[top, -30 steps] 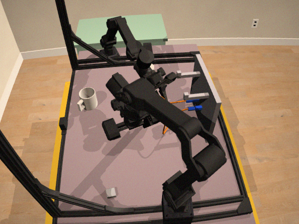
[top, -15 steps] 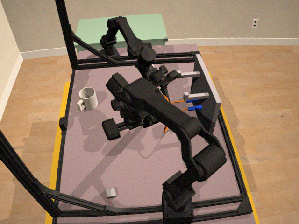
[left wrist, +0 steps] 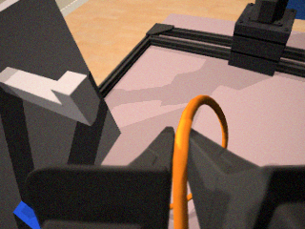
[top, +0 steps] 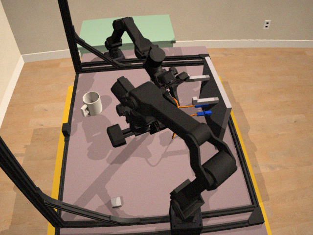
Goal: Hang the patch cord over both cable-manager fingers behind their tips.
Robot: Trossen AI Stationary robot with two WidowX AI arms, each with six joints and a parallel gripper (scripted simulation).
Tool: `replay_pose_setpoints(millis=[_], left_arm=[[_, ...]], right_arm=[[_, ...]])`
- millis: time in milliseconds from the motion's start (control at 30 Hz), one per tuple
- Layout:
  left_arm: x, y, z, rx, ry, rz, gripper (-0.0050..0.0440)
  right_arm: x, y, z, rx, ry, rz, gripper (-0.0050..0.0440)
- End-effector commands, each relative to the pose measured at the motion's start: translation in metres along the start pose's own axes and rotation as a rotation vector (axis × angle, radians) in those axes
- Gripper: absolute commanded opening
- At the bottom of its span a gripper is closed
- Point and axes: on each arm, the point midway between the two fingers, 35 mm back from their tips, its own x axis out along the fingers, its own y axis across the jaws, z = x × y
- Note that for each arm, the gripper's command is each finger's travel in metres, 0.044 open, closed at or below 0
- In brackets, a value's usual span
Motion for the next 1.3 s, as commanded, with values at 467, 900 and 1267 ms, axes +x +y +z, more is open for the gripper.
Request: replay_pose_setpoints(millis=[467, 900, 1267], left_arm=[[-0.01, 0.01, 0.02, -0.039, -0.02, -0.004, 0.0025], [-0.013, 0.015, 0.024, -0.061, -0.013, -0.006, 0.0025], [-0.016, 0.02, 0.028, -0.076, -0.009, -0.006, 0.0025]], right_arm=[[-0.006, 0.001, 0.002, 0.002, -0.022, 0.005, 0.044], [-0.006, 0.001, 0.002, 0.002, -0.022, 0.005, 0.044], [-0.006, 0.001, 0.002, 0.002, -0.022, 0.005, 0.044]])
